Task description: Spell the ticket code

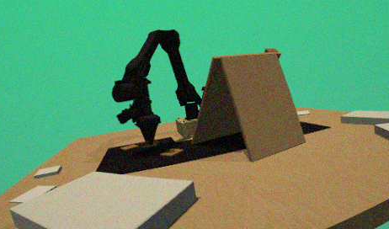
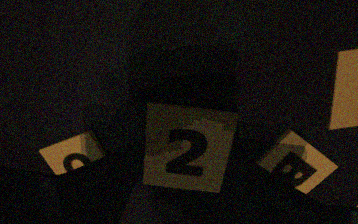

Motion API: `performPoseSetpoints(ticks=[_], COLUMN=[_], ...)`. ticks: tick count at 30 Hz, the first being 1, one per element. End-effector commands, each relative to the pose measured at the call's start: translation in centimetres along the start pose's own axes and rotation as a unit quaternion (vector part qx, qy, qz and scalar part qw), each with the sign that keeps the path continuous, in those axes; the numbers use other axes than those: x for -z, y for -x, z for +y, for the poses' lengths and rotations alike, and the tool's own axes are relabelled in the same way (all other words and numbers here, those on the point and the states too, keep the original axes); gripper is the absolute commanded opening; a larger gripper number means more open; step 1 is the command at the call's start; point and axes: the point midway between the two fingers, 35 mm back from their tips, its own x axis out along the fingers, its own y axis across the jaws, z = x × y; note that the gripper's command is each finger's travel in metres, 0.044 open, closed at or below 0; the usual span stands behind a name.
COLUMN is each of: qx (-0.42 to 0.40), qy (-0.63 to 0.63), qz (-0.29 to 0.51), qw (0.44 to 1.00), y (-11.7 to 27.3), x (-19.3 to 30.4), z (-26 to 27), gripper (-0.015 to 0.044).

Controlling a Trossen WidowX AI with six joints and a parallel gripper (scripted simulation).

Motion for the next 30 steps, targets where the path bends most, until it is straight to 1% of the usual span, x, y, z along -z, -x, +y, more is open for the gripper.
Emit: performPoseSetpoints(ticks=[1,9,16,23,30], qx=[-0.001,-0.058,-0.109,-0.156,-0.198], qy=[0.002,0.098,0.191,0.283,0.373], qz=[0.000,-0.019,-0.045,-0.077,-0.115], qw=[1.000,0.993,0.975,0.943,0.899], y=[0.0,1.1,2.3,3.7,5.3], x=[0.0,0.2,0.4,0.9,1.5], z=[0.1,2.3,4.4,6.5,8.4], gripper=[0.0000,0.0000,0.0000,0.0000,0.0000])
